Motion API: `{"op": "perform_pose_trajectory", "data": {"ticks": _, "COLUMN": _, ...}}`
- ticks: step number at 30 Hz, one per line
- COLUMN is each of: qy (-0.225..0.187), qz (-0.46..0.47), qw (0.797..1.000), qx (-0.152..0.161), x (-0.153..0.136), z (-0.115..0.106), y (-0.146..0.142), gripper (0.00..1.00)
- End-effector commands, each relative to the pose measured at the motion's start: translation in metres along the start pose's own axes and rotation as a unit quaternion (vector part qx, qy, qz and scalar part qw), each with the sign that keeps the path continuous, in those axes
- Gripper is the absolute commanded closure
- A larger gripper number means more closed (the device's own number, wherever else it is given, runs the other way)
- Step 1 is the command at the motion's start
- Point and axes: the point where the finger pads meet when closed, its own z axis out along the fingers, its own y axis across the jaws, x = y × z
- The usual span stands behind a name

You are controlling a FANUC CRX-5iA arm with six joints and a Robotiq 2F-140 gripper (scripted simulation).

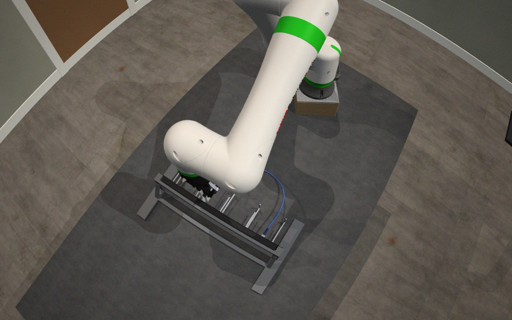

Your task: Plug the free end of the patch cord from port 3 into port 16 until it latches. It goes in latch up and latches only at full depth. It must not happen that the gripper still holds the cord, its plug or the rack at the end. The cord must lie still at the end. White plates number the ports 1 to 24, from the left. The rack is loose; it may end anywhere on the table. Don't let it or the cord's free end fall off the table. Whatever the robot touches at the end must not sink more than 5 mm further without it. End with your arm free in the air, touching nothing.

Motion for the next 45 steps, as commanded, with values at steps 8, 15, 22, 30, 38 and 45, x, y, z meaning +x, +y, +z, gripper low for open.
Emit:
{"op": "perform_pose_trajectory", "data": {"ticks": 8, "qy": 0.000, "qz": 0.000, "qw": 1.000, "qx": 0.000, "x": 0.0015, "z": -0.0002, "y": 0.0000, "gripper": 1.00}}
{"op": "perform_pose_trajectory", "data": {"ticks": 15, "qy": 0.000, "qz": 0.000, "qw": 1.000, "qx": 0.000, "x": 0.0022, "z": -0.0003, "y": 0.0000, "gripper": 1.00}}
{"op": "perform_pose_trajectory", "data": {"ticks": 22, "qy": 0.000, "qz": 0.000, "qw": 1.000, "qx": 0.000, "x": 0.0022, "z": -0.0003, "y": 0.0000, "gripper": 1.00}}
{"op": "perform_pose_trajectory", "data": {"ticks": 30, "qy": 0.000, "qz": 0.000, "qw": 1.000, "qx": 0.000, "x": 0.0023, "z": -0.0003, "y": 0.0000, "gripper": 1.00}}
{"op": "perform_pose_trajectory", "data": {"ticks": 38, "qy": 0.000, "qz": 0.000, "qw": 1.000, "qx": 0.000, "x": 0.0039, "z": -0.0003, "y": 0.0000, "gripper": 1.00}}
{"op": "perform_pose_trajectory", "data": {"ticks": 45, "qy": 0.000, "qz": 0.000, "qw": 1.000, "qx": 0.000, "x": 0.0042, "z": -0.0003, "y": 0.0000, "gripper": 1.00}}
